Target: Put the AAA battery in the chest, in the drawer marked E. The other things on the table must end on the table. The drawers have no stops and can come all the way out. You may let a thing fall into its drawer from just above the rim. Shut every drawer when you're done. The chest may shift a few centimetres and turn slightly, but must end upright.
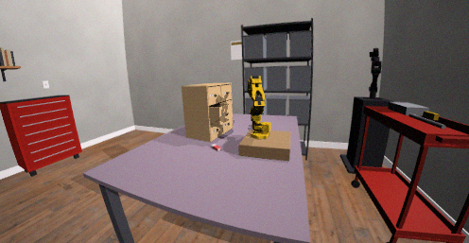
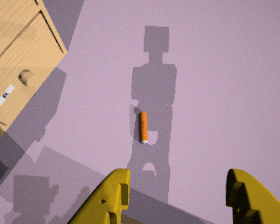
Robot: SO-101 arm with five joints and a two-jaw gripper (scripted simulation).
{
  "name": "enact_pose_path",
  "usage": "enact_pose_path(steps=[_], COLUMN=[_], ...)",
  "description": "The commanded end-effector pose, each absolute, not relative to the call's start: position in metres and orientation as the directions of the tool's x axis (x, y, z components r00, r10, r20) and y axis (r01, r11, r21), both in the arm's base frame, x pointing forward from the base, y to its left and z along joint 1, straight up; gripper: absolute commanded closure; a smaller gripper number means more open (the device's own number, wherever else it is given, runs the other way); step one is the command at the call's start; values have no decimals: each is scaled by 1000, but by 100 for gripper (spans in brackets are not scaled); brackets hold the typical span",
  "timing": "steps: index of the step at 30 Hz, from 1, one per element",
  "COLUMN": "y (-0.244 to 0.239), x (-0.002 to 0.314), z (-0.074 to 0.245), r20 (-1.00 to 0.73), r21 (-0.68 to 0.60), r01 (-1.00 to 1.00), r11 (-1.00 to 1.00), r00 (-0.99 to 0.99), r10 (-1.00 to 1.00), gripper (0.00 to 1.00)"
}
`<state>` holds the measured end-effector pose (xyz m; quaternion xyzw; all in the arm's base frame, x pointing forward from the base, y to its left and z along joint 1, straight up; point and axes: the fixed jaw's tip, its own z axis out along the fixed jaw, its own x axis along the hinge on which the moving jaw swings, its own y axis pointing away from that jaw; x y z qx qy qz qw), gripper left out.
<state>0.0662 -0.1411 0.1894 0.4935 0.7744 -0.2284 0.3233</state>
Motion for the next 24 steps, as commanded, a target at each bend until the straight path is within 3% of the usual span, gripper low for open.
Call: enact_pose_path(steps=[1, 7, 21, 24], y=[-163, -178, -208, -209], x=[73, 79, 91, 91], z=[178, 158, 65, 57], r20=[-646, -556, -193, -165], r21=[-40, -40, -20, -18], r01=[910, 905, 886, 885], r11=[412, 423, 463, 465], r00=[-338, -372, -457, -461], r10=[684, 743, 868, 872], gripper=[81, 81, 81, 81])
